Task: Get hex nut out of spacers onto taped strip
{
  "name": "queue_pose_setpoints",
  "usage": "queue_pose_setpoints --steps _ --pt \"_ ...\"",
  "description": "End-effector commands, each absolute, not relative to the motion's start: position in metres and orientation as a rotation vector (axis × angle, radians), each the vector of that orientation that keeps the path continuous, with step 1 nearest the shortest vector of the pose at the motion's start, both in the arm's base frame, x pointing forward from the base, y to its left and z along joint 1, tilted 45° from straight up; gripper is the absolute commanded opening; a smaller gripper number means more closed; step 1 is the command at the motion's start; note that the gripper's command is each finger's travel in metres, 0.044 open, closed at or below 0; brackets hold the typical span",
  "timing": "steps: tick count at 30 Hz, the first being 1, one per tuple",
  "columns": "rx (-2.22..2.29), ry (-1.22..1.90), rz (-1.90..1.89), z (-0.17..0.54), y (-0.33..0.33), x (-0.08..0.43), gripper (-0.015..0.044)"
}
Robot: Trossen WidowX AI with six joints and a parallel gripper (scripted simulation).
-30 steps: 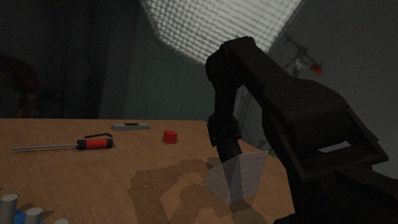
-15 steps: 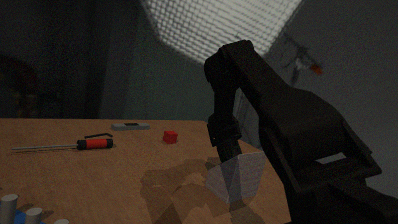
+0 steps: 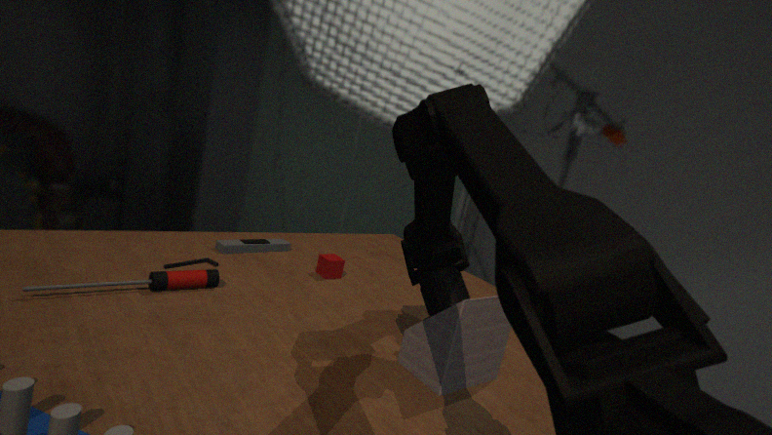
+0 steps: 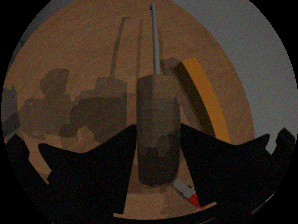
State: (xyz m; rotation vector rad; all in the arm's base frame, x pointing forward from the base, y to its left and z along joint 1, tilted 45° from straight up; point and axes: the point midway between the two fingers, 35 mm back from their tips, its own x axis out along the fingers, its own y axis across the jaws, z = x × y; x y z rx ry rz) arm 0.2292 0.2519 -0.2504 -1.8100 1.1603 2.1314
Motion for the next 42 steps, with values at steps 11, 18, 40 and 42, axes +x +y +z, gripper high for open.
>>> queue_pose_setpoints --steps 11,18,40,42 --pt "-1.813 1.164 2.137 -0.258 0.241 0.226 0.0000" --pt "-1.813 1.165 2.137 -0.262 0.236 0.226 0.0000" --pt "-1.813 1.166 2.137 -0.273 0.222 0.222 0.0000" --pt "-1.813 1.166 2.137 -0.273 0.221 0.222 0.0000"
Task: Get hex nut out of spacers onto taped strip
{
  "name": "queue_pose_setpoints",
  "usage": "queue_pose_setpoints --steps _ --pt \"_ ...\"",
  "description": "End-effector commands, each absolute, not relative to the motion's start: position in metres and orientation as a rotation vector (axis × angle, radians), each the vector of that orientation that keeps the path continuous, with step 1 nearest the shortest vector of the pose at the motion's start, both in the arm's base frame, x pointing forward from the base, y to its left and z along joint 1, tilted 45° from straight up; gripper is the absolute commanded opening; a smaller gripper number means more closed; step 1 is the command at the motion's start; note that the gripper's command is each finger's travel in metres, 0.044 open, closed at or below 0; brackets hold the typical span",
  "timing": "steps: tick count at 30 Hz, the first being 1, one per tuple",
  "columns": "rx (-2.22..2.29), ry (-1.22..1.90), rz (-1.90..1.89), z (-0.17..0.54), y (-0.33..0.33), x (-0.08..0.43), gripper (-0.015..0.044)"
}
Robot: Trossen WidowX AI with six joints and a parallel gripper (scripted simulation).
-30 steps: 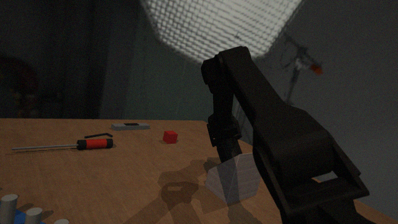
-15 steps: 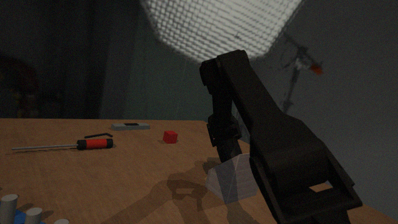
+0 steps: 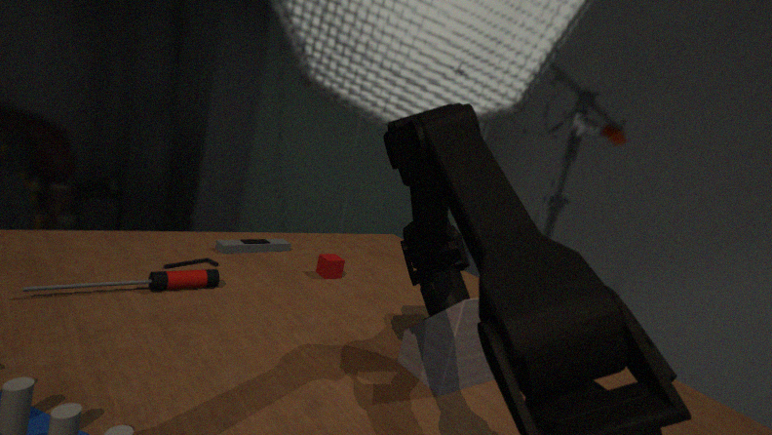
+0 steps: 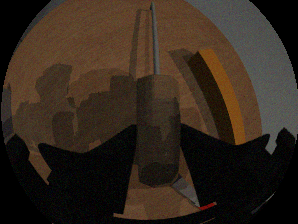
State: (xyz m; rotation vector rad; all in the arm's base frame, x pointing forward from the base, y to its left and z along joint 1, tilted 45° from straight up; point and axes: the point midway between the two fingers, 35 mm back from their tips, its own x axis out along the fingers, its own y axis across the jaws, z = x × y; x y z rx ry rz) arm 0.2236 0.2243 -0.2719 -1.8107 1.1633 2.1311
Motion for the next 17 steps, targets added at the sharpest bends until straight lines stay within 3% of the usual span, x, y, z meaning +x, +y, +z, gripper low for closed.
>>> queue_pose_setpoints --steps 1,17 --pt "-1.811 1.163 2.131 -0.2719 0.2243 0.2236 0.0026" --pt "-1.811 1.163 2.131 -0.2719 0.2243 0.2236 0.0440"
